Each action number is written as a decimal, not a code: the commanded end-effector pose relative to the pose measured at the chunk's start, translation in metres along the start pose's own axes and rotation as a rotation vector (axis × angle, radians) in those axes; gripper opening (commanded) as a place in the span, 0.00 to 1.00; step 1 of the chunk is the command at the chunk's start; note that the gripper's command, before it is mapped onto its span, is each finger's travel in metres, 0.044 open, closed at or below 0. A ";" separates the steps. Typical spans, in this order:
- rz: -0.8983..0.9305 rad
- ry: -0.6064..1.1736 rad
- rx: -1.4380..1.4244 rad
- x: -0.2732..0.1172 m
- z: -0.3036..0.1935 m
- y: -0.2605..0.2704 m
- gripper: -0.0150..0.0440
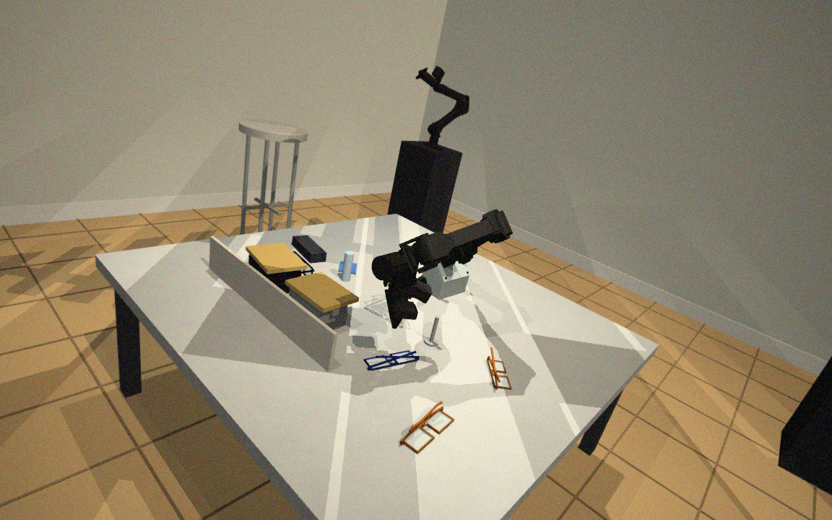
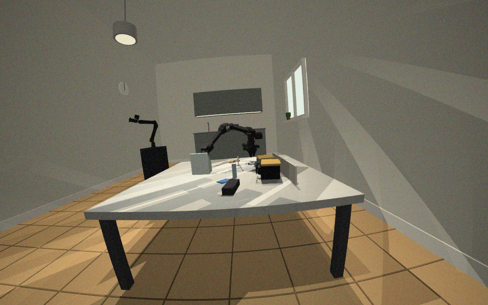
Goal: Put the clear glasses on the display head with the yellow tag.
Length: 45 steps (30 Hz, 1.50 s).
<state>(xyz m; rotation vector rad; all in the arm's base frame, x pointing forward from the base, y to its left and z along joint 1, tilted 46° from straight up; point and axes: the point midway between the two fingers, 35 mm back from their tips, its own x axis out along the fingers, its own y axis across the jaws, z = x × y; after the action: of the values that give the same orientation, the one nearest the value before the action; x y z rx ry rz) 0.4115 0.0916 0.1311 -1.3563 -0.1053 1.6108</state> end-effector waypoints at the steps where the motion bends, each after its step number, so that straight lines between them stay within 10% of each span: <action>1: 0.002 0.004 0.148 -0.001 -0.004 0.008 0.59; 21: 0.008 0.024 2.380 -0.002 -0.019 0.121 0.59; 45: 0.020 0.032 3.903 0.001 -0.005 0.194 0.59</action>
<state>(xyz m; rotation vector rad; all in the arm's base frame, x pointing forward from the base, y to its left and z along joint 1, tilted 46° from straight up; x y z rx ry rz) 0.3266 0.0039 0.0299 1.2325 1.5979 0.0375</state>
